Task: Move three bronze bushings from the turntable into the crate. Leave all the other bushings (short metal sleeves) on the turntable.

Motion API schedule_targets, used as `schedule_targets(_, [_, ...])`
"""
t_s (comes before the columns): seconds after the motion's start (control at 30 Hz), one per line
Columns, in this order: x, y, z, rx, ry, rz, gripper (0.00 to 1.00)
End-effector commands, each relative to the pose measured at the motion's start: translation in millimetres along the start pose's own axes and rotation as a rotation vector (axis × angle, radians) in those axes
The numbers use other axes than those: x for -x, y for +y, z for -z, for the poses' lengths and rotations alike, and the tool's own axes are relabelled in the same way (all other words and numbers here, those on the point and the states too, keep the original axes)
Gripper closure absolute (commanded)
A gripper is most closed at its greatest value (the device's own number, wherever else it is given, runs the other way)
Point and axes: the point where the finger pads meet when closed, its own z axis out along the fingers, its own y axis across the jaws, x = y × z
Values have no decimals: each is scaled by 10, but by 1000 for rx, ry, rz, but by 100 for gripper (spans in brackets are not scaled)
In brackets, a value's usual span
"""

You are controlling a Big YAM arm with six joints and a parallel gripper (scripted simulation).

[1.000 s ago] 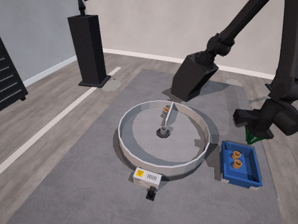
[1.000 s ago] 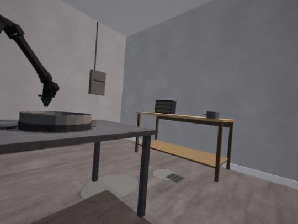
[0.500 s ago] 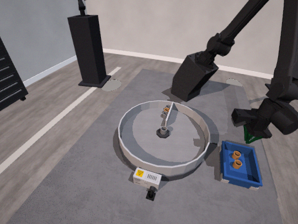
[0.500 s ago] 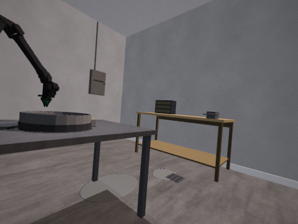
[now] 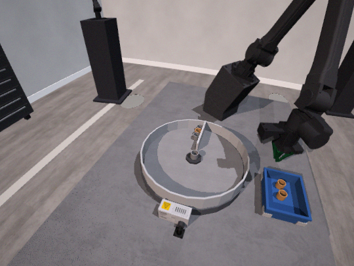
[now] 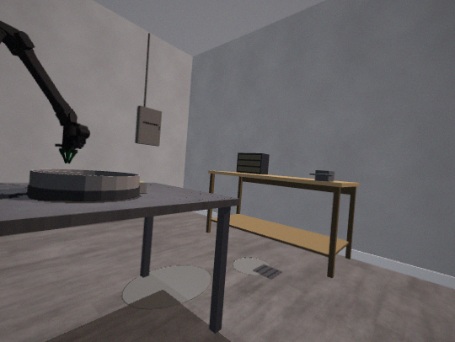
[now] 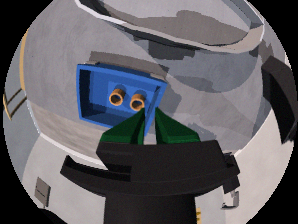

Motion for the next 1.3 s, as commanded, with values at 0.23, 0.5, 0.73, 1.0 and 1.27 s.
schedule_targets(0.23, [537,-323,122,41,-6,197,87])
schedule_targets(0.5, [1118,-894,-3,7,0,354,87])
schedule_targets(0.73, [1452,-1193,-4,7,-1,458,87])
schedule_targets(1.0, [1979,-1535,15,18,-12,616,87])
schedule_targets(1.27, [2305,-1786,24,13,-9,708,87])
